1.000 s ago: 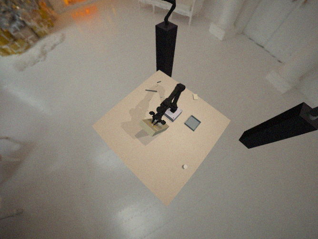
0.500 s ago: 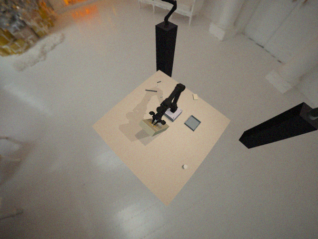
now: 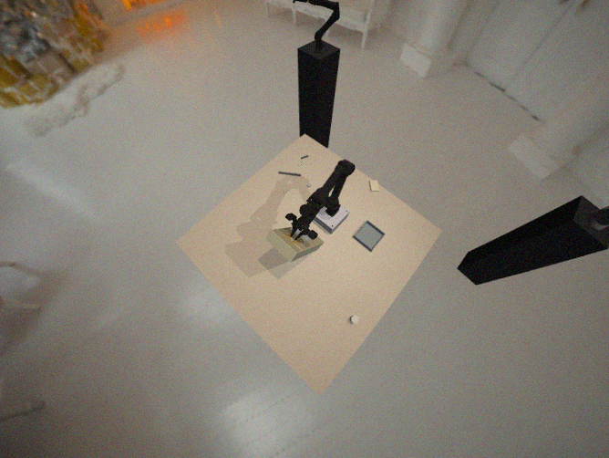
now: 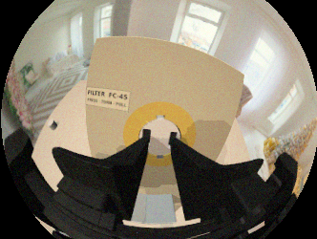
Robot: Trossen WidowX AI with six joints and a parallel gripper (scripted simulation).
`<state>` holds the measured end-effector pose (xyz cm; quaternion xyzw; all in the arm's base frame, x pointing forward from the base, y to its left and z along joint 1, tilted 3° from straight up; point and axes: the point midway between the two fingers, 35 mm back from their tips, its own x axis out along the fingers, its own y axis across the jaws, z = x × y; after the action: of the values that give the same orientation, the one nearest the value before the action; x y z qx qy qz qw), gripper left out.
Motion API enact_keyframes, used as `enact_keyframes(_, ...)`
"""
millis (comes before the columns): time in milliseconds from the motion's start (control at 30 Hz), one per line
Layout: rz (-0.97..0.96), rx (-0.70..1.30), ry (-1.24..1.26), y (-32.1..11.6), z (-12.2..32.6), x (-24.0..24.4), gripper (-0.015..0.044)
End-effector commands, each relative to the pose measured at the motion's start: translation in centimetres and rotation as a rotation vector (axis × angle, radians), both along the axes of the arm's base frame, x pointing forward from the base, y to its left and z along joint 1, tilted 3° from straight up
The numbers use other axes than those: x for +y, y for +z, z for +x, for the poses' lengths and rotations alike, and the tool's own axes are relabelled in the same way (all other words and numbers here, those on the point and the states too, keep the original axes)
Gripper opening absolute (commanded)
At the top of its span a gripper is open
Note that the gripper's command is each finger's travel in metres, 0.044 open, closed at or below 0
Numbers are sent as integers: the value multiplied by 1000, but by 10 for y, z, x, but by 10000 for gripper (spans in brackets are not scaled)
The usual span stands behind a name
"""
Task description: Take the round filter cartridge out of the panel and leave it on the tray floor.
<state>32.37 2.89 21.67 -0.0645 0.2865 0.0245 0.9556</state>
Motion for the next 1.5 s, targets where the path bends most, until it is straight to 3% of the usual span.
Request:
enact_keyframes(0,-1,1,5,0,1,1,115)
enact_keyframes(1467,-1,-1,5,-9,14,1,115)
